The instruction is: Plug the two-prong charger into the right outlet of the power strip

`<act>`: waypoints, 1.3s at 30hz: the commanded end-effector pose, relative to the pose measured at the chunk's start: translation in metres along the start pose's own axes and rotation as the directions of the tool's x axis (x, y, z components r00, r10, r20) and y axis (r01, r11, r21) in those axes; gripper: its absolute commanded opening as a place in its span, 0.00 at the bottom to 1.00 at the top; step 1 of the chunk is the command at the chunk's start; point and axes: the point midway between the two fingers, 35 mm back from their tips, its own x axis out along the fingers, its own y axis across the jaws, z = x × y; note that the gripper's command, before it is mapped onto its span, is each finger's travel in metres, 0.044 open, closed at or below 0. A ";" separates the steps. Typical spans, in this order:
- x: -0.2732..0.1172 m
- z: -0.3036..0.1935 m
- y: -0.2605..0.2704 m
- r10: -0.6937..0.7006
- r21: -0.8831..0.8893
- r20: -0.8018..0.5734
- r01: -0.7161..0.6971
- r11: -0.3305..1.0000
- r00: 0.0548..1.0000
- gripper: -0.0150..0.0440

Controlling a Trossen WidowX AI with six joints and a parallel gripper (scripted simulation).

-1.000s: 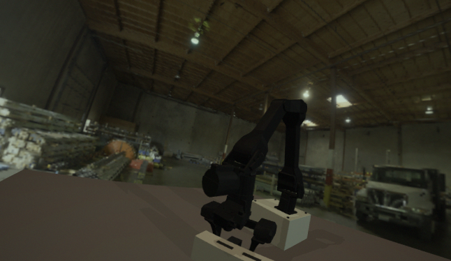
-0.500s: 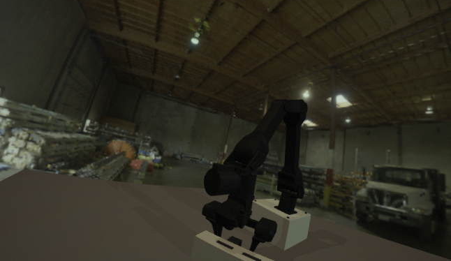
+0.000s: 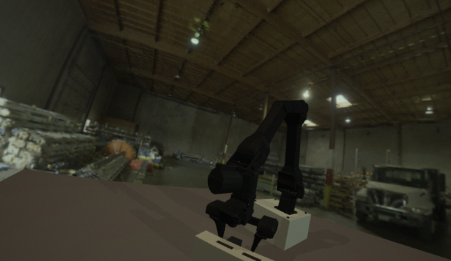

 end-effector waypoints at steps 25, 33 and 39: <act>0.003 -0.034 0.000 -0.001 -0.005 0.011 0.001 1.000 1.000 1.00; -0.028 -0.025 0.002 0.061 -0.048 0.249 -0.051 0.998 0.966 1.00; -0.071 -0.023 0.001 0.069 -0.126 0.542 0.000 0.992 0.838 1.00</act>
